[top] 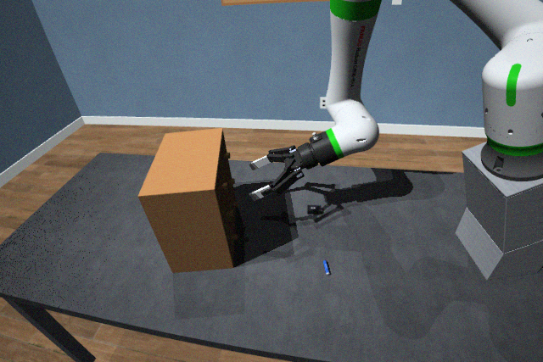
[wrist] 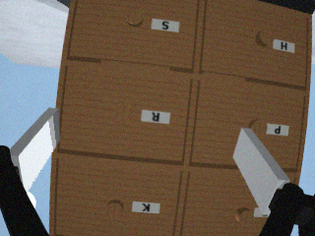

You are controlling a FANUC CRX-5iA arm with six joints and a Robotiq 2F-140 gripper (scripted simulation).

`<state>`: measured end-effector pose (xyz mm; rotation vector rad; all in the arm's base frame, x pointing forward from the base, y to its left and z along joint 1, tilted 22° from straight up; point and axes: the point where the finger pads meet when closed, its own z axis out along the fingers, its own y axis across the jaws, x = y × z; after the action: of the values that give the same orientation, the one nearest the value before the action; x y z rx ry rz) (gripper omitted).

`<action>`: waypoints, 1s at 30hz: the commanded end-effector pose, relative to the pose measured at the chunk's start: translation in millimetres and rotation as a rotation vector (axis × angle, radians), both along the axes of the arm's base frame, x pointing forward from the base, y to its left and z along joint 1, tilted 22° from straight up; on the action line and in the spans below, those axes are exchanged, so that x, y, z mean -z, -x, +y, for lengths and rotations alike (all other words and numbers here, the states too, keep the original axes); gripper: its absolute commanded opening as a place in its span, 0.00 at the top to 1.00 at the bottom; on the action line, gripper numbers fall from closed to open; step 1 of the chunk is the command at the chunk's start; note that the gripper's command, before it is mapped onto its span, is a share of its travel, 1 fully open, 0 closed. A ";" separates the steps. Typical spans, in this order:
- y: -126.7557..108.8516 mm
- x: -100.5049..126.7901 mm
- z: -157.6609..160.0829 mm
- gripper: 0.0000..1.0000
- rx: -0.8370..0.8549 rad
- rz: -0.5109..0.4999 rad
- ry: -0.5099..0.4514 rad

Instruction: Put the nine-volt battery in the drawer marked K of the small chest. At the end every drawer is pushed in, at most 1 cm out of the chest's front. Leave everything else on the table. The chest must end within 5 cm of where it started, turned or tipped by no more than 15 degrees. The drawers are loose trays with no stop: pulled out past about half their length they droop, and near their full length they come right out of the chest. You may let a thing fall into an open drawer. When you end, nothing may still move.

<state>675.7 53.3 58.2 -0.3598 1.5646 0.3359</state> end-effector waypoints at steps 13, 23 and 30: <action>19.8 -9.1 -9.0 0.00 0.001 0.184 0.086; 36.3 -16.4 -16.5 0.00 0.002 0.336 0.158; 48.1 -21.8 -22.2 0.00 0.004 0.444 0.210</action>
<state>635.5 30.5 79.1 -0.4380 1.9430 0.2478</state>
